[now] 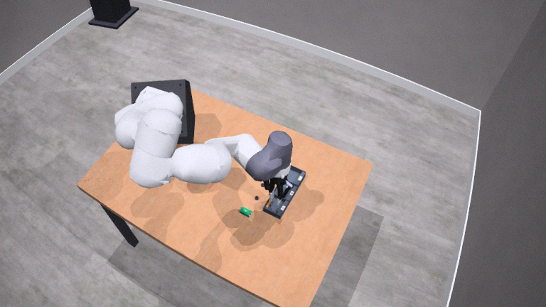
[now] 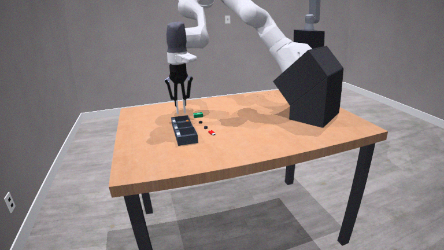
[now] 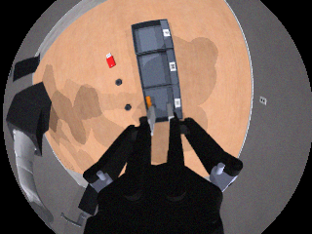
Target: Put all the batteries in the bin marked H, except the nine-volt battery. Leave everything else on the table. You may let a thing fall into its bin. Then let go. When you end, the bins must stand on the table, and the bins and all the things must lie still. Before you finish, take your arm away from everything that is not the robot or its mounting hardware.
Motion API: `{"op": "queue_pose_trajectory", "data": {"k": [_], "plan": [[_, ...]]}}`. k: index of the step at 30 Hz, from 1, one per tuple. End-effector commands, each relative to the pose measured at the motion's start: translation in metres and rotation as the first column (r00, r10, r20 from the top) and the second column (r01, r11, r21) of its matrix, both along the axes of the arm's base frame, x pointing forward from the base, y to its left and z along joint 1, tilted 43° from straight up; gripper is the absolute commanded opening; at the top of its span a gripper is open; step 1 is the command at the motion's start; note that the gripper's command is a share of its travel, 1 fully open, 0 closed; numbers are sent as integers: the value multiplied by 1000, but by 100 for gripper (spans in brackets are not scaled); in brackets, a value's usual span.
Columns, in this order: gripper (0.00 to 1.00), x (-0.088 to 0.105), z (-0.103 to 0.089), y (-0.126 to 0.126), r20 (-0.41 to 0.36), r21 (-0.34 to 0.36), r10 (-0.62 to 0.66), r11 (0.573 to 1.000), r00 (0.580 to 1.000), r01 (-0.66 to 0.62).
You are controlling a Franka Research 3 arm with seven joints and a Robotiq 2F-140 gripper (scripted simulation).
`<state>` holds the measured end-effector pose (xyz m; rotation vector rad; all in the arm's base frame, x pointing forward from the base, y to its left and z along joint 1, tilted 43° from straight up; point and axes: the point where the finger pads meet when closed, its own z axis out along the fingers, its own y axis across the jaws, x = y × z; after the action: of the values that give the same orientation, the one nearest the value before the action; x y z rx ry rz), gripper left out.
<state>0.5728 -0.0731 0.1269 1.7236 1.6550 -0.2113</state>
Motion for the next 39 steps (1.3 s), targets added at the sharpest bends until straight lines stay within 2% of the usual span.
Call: {"op": "queue_pose_trajectory", "data": {"k": [1,34,35,39], "plan": [[17,-1,0,0,-3,2,1,1000,1000,-1],[17,-2,-1,1,-3,2,1,1000,1000,-1],[100,-3,2,3,-3,2,1,1000,1000,-1],[100,-9,13,13,-3,2,1,1000,1000,-1]]}}
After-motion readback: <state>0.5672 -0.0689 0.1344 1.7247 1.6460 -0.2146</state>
